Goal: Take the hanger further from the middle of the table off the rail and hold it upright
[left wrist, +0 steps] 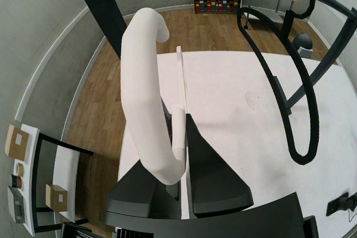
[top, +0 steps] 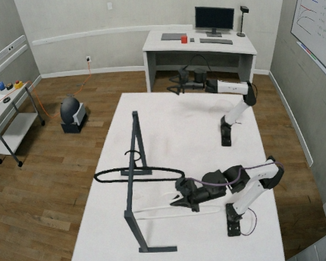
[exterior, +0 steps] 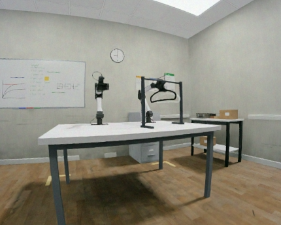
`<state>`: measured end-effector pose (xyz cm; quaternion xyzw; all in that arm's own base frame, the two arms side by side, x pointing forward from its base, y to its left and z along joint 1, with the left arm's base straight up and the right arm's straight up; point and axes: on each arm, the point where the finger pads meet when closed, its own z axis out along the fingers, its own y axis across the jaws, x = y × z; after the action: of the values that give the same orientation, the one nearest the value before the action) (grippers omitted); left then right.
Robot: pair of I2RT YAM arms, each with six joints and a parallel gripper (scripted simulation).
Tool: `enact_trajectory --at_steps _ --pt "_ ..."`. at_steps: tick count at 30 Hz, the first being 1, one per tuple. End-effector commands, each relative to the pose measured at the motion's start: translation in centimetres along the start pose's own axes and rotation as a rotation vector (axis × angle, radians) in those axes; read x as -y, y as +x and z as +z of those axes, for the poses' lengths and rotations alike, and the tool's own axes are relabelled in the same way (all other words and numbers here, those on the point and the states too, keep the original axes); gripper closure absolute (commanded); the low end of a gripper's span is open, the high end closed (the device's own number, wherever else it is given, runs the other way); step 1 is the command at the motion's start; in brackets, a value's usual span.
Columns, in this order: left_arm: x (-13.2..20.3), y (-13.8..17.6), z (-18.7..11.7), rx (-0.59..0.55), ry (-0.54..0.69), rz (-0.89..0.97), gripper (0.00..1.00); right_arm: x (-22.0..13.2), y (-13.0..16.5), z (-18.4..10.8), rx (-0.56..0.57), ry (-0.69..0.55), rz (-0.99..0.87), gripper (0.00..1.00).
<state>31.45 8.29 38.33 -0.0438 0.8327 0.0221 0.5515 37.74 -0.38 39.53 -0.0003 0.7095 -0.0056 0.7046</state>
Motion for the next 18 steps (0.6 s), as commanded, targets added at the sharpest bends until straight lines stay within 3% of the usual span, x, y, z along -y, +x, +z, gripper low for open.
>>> enact_trajectory --at_steps 1,8,18 --pt "0.2 -0.4 -1.4 0.061 0.006 0.024 0.99 0.0 -0.7 -0.2 0.018 0.001 -0.001 0.00" --pt "0.3 -1.6 -2.8 0.098 0.001 0.037 0.99 0.0 -0.7 -0.2 0.018 0.001 -0.001 0.00" --pt "0.3 -2.3 -2.7 0.057 0.004 0.019 0.99 0.0 -0.7 -0.2 0.018 0.001 -0.001 0.00"
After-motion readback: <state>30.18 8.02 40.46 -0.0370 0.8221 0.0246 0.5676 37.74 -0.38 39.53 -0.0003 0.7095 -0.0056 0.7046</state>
